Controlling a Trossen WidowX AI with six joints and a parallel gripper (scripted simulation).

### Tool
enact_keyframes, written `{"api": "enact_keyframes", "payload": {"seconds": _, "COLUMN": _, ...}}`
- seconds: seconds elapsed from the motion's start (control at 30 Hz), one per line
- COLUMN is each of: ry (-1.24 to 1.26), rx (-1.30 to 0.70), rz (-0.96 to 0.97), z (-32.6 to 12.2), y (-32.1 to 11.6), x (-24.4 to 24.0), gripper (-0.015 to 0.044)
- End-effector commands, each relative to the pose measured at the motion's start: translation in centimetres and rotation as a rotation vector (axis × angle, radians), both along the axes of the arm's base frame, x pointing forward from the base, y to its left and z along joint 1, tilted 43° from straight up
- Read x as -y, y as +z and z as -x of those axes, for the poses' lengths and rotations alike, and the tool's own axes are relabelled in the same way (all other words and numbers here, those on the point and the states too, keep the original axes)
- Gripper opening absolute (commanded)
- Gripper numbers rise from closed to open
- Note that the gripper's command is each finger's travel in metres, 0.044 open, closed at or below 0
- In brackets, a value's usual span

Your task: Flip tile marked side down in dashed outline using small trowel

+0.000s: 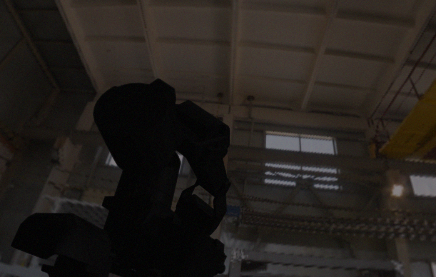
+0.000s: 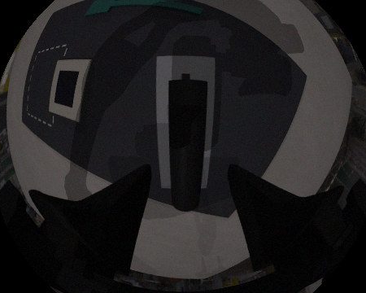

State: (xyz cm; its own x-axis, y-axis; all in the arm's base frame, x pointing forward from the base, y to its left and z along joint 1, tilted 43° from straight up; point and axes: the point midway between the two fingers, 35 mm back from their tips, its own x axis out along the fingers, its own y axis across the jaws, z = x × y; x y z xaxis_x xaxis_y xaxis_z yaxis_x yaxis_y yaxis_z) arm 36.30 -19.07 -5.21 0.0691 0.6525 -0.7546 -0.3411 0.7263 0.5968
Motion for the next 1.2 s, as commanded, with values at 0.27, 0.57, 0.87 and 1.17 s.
{"api": "enact_keyframes", "payload": {"seconds": 0.27, "ry": 0.001, "rx": -0.006, "rz": -0.009, "z": -0.2, "y": -1.6, "x": -1.6, "gripper": 0.0270}}
{"api": "enact_keyframes", "payload": {"seconds": 0.57, "ry": 0.001, "rx": -0.006, "rz": -0.009, "z": -0.2, "y": -2.7, "x": -2.5, "gripper": 0.0270}}
{"api": "enact_keyframes", "payload": {"seconds": 0.87, "ry": 0.001, "rx": -0.006, "rz": -0.010, "z": -0.3, "y": -3.0, "x": -2.8, "gripper": 0.0139}}
{"api": "enact_keyframes", "payload": {"seconds": 1.17, "ry": 0.001, "rx": -0.006, "rz": -0.010, "z": -0.3, "y": -3.0, "x": -2.8, "gripper": 0.0130}}
